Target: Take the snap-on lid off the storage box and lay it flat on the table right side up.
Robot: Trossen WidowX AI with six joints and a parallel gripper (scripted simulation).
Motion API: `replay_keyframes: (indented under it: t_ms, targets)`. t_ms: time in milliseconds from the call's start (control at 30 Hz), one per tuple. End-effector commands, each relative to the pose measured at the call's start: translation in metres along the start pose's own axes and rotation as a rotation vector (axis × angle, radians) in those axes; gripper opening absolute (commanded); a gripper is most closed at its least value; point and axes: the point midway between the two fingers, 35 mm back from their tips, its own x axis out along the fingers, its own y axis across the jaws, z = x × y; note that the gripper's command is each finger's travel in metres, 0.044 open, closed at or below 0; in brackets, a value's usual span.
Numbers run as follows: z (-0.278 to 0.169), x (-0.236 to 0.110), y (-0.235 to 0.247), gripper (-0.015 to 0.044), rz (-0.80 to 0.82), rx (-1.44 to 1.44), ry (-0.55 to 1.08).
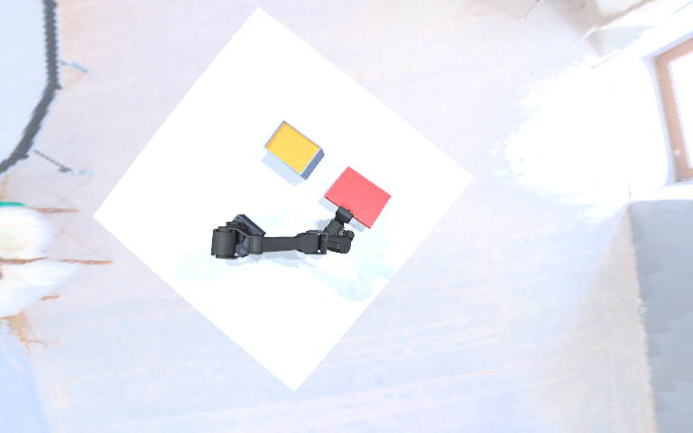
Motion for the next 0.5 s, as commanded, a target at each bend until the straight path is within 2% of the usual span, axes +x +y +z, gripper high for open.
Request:
replay_keyframes:
  t_ms: [0,67,400,467]
  targets:
    - [-0.005,0.009,-0.012,0.0000,-0.021,0.016,0.014]
    - [-0.005,0.009,-0.012,0.0000,-0.021,0.016,0.014]
    - [0.001,0.001,0.000,0.0263,-0.021,0.015,0.013]
    - [0.001,0.001,0.000,0.0275,-0.021,0.015,0.013]
